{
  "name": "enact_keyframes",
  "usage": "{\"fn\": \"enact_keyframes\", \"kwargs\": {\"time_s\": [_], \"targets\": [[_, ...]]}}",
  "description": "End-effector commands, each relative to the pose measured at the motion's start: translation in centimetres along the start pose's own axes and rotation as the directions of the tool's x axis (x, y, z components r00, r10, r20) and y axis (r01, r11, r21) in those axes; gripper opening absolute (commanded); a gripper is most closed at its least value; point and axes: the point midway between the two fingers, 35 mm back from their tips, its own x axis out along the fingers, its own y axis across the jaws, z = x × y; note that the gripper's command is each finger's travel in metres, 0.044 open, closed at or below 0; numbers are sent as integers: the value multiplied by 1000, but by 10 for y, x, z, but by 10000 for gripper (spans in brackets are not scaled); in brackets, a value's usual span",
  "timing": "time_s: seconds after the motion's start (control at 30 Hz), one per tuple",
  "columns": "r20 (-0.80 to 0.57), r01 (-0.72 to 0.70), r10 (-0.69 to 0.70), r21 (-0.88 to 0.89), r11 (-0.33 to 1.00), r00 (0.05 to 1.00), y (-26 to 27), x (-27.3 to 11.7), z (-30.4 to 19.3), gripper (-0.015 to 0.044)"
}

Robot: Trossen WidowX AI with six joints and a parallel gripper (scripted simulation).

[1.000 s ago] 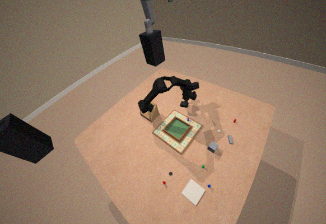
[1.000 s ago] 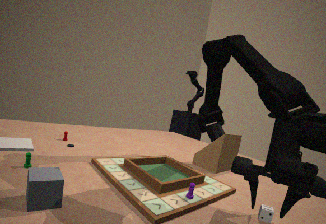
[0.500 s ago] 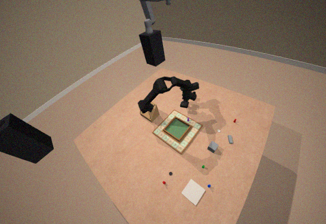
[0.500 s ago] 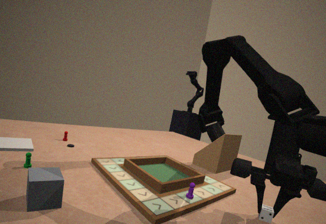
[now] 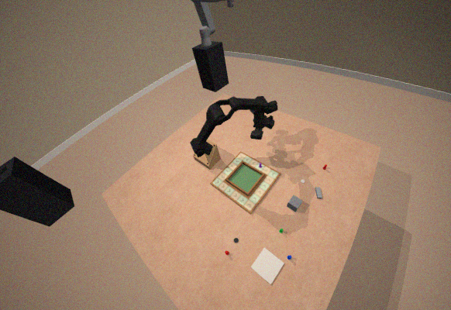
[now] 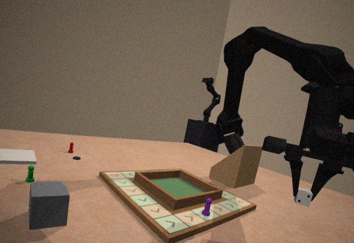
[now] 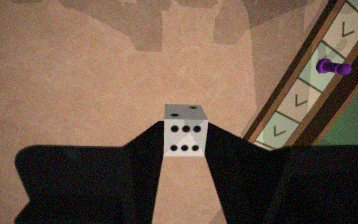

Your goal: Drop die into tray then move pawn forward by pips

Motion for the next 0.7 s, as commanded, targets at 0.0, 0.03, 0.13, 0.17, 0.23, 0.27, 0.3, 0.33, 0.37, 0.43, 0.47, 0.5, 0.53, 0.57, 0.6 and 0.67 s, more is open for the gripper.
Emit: {"fn": "enact_keyframes", "kwargs": {"time_s": [0.0,0.03,0.13,0.17,0.23,0.27,0.3,0.33,0.37,0.43,0.47,0.5,0.53,0.57,0.6,0.67], "targets": [[2,-6,6,5,1000,1000,1,-33,-2,0],[2,-6,6,5,1000,1000,1,-39,-3,0],[2,-6,6,5,1000,1000,1,-44,-4,0],[2,-6,6,5,1000,1000,1,-44,-4,0],[3,-6,6,-12,1000,1000,-3,-45,-3,0],[4,-7,7,-33,999,1000,-7,-45,-2,0],[5,-8,8,-58,998,1000,-11,-45,-1,0],[7,-9,9,-84,996,1000,-16,-45,1,0],[8,-9,10,-109,994,1000,-21,-46,2,0],[11,-9,11,-159,987,1000,-31,-46,4,0],[12,-9,12,-184,983,1000,-36,-46,5,0],[13,-9,12,-209,978,1000,-41,-46,6,0],[14,-10,14,-231,973,1000,-46,-46,7,0],[14,-11,15,-254,967,1000,-51,-46,8,0],[15,-12,17,-276,961,1000,-57,-45,9,0],[16,-13,19,-320,947,1000,-67,-45,11,0]]}}
